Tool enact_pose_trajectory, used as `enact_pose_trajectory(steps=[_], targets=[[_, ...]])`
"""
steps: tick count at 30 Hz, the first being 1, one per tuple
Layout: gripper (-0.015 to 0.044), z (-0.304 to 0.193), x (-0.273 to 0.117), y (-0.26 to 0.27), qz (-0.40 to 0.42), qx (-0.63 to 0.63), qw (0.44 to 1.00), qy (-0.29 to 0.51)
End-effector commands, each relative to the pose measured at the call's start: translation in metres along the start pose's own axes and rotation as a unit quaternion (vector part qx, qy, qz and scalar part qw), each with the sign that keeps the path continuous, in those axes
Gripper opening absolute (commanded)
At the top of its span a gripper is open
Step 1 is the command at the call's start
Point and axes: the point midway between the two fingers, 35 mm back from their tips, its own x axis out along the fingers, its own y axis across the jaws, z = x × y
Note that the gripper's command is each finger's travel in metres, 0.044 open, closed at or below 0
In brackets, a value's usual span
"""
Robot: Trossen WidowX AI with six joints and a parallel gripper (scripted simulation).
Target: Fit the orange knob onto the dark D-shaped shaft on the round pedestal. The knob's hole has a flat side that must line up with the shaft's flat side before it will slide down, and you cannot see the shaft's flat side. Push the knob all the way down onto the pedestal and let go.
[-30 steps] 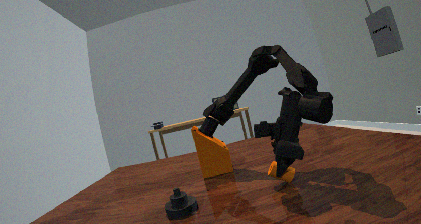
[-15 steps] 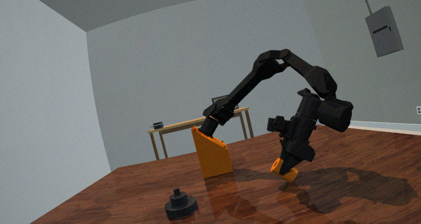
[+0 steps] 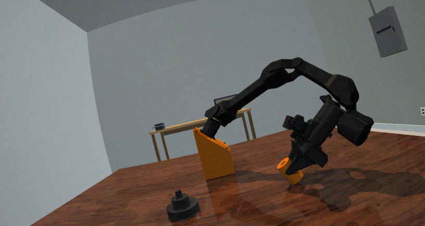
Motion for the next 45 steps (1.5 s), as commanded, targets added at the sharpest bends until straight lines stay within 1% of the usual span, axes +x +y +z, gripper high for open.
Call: enact_pose_trajectory(steps=[1, 23, 26, 45], targets=[[0.0179, -0.0037, -0.0031, -0.0004, 0.002, 0.001, 1.0, -0.026], [0.0179, -0.0089, -0.0108, -0.0011, 0.012, 0.001, 1.0, -0.018], [0.0258, -0.0074, -0.0084, -0.0009, 0.008, -0.002, 1.0, -0.02], [0.026, -0.0074, -0.0084, -0.0009, 0.008, -0.002, 1.0, -0.02]])
